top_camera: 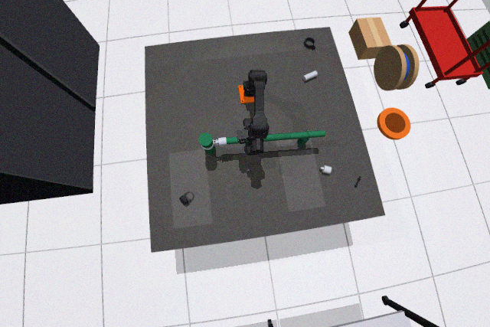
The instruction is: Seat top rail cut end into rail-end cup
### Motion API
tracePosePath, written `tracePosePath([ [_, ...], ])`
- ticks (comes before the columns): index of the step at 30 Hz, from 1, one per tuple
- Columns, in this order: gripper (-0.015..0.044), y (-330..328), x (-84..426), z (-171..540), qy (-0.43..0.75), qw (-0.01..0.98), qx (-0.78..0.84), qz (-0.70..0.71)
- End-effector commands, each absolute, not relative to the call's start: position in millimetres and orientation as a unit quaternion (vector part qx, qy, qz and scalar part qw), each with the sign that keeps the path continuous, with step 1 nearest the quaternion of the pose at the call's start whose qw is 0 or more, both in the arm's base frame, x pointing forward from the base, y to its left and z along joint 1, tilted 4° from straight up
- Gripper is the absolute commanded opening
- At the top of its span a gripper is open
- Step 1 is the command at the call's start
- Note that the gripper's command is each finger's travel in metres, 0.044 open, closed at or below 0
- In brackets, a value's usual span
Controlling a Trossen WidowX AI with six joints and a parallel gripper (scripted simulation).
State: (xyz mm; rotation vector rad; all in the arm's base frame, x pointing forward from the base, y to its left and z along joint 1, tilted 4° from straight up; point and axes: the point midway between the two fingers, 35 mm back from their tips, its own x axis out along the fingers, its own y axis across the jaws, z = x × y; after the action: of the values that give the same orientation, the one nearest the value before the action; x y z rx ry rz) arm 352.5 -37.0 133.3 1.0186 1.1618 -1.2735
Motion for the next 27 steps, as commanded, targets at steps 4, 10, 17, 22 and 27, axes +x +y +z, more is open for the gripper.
tracePosePath([
  [4,0.0000,-44.1,355.4,136.3,0.481,0.545,0.428,-0.537],
  [10,0.0000,-46.3,356.0,136.0,0.481,0.545,0.428,-0.537],
  [17,0.0000,-48.9,356.4,135.7,0.481,0.545,0.428,-0.537],
  [22,0.0000,-50.8,356.6,135.4,0.481,0.545,0.428,-0.537],
  [27,0.0000,-52.7,357.1,135.2,0.481,0.545,0.428,-0.537],
])
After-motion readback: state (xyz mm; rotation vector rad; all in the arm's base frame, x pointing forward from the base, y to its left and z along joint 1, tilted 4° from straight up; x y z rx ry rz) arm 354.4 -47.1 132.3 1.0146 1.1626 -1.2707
